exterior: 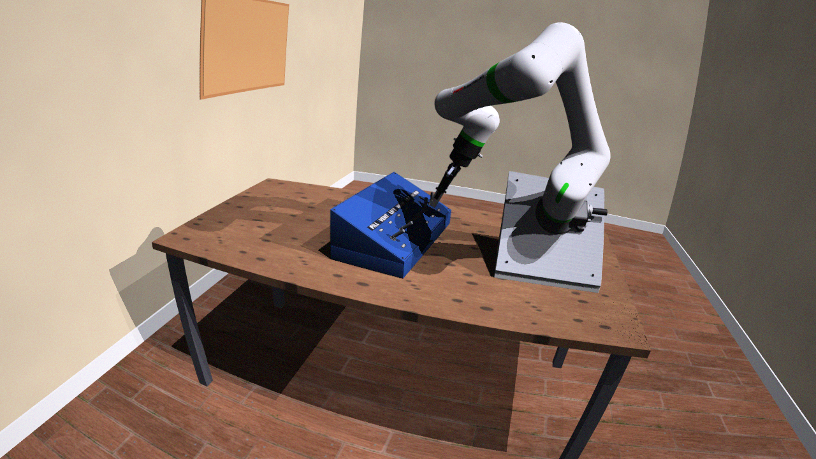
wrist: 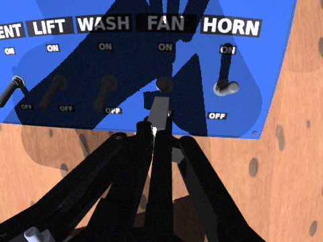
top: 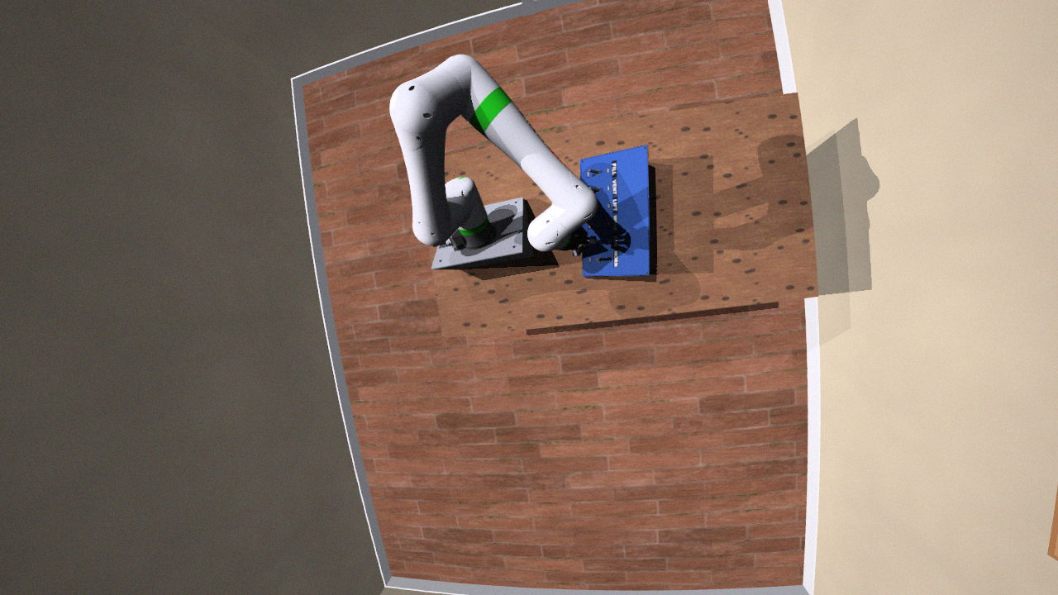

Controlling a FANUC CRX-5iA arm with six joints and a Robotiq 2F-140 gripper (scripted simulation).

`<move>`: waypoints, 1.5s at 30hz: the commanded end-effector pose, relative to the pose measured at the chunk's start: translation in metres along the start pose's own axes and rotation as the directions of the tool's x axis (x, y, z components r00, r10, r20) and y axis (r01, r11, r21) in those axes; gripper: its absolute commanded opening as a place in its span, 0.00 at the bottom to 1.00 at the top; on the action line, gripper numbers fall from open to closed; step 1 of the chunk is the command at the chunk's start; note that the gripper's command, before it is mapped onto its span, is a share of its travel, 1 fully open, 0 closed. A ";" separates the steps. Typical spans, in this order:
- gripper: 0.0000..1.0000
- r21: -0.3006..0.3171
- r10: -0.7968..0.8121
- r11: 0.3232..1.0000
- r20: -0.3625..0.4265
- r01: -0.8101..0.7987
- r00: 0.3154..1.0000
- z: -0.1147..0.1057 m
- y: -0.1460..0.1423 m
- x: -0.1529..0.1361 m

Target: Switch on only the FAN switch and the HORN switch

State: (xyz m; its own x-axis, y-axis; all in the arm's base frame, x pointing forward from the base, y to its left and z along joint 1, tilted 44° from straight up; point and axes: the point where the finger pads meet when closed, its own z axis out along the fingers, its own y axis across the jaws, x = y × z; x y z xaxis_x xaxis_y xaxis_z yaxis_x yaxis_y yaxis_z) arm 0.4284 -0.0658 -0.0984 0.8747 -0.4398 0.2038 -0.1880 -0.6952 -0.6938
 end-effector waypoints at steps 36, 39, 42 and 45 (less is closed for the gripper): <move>0.00 0.000 0.000 1.000 0.000 0.000 1.000 0.000 0.000 -0.004; 0.00 0.000 0.000 1.000 0.000 0.000 1.000 0.000 0.000 -0.008; 0.00 0.000 0.000 1.000 0.000 0.000 1.000 0.000 0.000 -0.010; 0.00 0.000 0.000 1.000 0.000 0.000 1.000 0.000 0.000 -0.010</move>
State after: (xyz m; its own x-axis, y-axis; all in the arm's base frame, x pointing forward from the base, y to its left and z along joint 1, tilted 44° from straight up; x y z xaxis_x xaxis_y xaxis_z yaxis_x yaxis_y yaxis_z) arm 0.4198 -0.0615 -0.1003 0.8747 -0.4398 0.2037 -0.1880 -0.6952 -0.6938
